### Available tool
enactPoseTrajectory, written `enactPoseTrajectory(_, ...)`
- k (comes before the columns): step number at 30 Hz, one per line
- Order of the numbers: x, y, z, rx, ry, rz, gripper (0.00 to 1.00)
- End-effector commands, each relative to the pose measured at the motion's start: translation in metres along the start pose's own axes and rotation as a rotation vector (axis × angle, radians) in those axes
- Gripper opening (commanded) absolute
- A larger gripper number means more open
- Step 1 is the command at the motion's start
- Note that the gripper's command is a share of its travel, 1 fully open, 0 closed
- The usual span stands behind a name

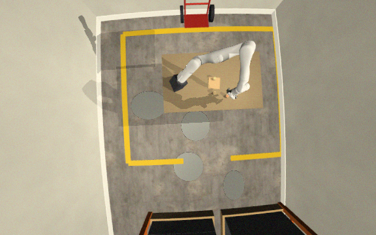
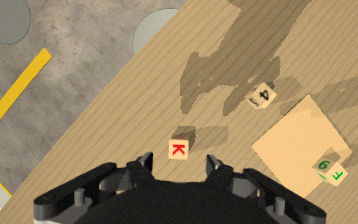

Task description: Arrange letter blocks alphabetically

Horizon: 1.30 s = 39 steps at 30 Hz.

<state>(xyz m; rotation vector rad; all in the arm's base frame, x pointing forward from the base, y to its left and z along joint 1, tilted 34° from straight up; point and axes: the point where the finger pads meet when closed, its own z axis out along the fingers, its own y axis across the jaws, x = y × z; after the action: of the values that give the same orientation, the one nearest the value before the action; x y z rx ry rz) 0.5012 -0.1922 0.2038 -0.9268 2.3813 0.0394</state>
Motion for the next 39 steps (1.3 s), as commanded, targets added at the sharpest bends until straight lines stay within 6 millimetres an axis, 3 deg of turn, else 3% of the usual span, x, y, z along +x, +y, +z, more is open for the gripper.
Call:
enactPoseTrajectory(1, 0.000, 0.000, 0.002, -0.001, 0.000, 0.000, 0.67)
enactPoseTrajectory(39, -0.001, -0.001, 0.045, -0.001, 0.000, 0.000, 0.67)
